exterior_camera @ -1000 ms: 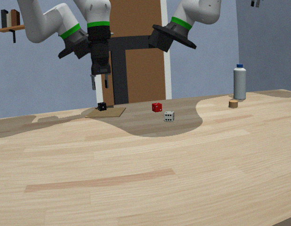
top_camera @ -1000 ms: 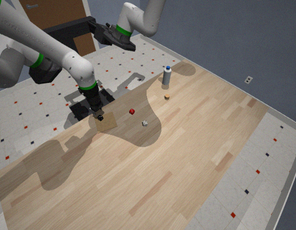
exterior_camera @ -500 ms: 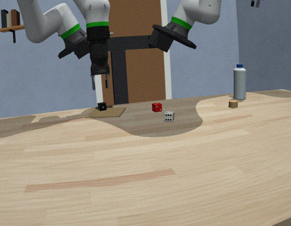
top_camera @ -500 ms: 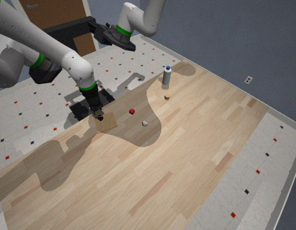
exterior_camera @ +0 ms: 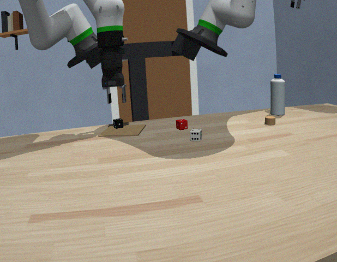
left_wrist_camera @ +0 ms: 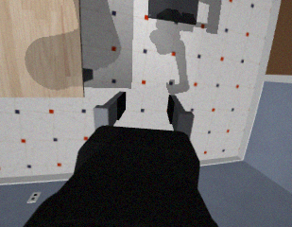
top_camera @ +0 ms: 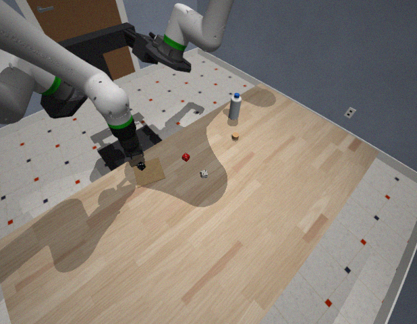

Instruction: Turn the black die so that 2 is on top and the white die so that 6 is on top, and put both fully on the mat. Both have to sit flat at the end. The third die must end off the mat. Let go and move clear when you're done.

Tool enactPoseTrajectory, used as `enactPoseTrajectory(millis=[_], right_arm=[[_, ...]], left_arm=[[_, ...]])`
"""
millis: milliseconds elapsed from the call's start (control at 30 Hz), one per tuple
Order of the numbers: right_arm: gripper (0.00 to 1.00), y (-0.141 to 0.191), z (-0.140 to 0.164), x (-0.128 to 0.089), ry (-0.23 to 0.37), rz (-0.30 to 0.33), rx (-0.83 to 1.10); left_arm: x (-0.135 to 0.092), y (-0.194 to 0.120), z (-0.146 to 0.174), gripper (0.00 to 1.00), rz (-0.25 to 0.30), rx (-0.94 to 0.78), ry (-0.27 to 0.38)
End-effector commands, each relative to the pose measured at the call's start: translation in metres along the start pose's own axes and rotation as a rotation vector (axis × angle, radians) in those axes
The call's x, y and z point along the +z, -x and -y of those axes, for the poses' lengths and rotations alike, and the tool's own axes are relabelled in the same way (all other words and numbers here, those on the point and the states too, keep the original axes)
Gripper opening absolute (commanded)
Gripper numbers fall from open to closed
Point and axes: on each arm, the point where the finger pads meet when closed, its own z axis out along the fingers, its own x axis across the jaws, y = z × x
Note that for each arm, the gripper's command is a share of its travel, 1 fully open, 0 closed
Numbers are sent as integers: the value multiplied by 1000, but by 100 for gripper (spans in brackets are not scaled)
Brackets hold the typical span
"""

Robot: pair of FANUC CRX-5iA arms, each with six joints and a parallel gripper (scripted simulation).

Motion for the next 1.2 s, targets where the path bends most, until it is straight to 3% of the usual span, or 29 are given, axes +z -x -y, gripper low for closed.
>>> enactPoseTrajectory(millis=[0,200,300,367,733,933,967,1167], right_arm=[[100,-1,0,0,25,-9,172],[100,-1,-1,0,24,-12,381],[100,-1,-1,0,24,-12,386],[100,-1,-2,0,23,-14,533],[100,0,-6,0,21,-18,889],[100,0,-6,0,20,-19,922],[87,0,-6,0,20,-19,922],[87,0,-6,0,20,-19,922]], left_arm=[[-1,0,0,100,0,0,2],[-1,0,0,100,0,0,2],[-1,0,0,100,0,0,2],[-1,0,0,100,0,0,2],[-1,0,0,100,0,0,2],[-1,0,0,100,0,0,2],[-1,0,0,100,0,0,2],[-1,0,0,100,0,0,2]])
